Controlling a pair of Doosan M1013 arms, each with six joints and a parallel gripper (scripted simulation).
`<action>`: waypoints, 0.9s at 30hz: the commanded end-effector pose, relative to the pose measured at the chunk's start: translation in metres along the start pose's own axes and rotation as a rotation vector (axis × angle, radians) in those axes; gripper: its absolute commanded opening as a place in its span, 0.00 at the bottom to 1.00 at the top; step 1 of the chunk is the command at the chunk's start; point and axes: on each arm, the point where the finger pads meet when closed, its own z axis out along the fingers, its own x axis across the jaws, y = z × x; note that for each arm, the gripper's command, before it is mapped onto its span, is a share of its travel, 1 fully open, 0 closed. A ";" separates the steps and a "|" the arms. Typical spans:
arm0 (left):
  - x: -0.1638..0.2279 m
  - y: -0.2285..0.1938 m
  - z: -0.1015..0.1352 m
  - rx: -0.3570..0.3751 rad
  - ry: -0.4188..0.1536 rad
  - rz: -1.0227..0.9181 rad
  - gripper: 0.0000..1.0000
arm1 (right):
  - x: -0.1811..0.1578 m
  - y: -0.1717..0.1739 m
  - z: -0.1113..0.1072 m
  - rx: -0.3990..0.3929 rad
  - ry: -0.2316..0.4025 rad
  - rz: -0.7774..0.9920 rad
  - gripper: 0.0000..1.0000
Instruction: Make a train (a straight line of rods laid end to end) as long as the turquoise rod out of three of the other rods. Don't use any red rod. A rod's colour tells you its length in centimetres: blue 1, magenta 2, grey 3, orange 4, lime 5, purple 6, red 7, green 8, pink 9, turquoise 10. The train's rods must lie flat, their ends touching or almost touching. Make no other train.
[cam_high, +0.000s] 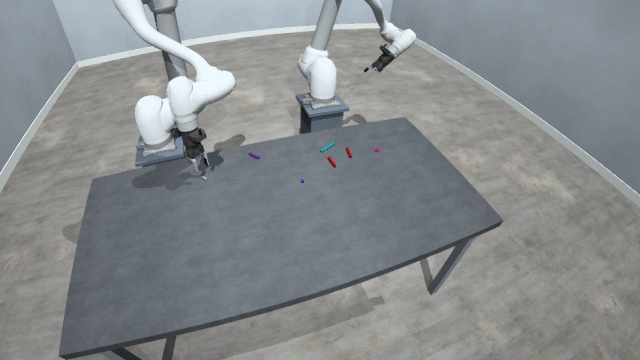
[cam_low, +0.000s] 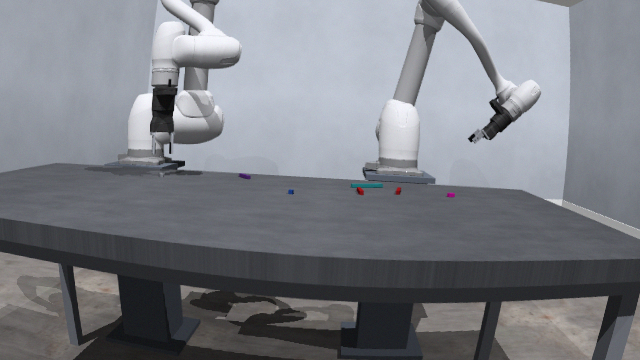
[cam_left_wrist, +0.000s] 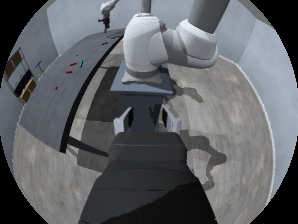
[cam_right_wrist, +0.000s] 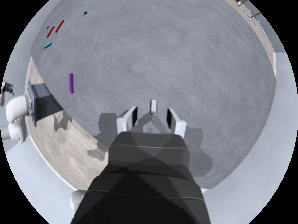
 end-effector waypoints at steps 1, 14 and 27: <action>0.003 -0.002 0.002 -0.003 -0.001 -0.002 1.00 | 0.001 0.000 -0.001 0.002 -0.006 -0.004 0.54; 0.003 -0.002 0.002 -0.003 -0.001 -0.002 1.00 | 0.001 0.000 -0.001 0.002 -0.004 -0.006 0.54; 0.003 -0.002 0.002 -0.003 -0.001 -0.002 1.00 | 0.001 0.000 0.005 0.001 -0.006 -0.006 0.54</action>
